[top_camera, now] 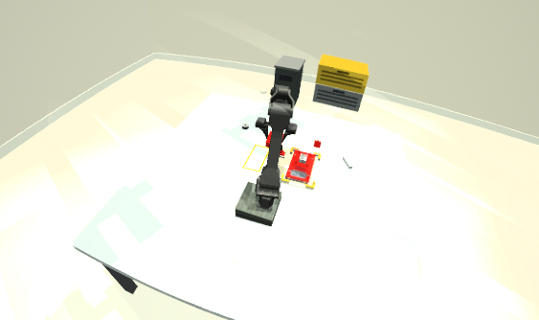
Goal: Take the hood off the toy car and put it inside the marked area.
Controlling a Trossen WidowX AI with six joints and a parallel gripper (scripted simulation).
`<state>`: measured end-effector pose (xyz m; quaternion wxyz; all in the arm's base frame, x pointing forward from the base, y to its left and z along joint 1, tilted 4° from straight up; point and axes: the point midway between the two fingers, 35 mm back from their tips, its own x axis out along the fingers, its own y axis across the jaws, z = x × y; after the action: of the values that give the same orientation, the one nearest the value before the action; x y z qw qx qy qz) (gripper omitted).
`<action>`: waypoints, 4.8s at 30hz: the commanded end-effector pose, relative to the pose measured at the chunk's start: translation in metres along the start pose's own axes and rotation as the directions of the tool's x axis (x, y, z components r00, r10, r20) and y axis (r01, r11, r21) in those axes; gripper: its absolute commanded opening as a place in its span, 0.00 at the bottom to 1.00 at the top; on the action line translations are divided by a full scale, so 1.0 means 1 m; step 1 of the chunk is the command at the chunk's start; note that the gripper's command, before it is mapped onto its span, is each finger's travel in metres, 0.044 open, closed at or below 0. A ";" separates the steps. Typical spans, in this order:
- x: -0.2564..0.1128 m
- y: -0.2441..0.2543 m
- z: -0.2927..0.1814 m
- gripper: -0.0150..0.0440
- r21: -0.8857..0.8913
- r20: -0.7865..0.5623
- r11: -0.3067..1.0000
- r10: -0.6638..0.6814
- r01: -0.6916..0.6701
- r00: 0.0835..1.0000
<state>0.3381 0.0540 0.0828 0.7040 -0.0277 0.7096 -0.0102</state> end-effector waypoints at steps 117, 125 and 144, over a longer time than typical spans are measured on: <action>0.078 0.076 -0.026 0.25 0.069 -0.006 0.998 0.004 -0.003 1.000; 0.082 0.076 -0.026 0.25 0.069 -0.006 0.998 0.004 -0.003 1.000; 0.091 0.076 -0.026 0.25 0.069 -0.006 0.998 0.004 -0.003 1.000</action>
<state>0.3098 0.1242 -0.0101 0.7032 -0.0016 0.7102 -0.0347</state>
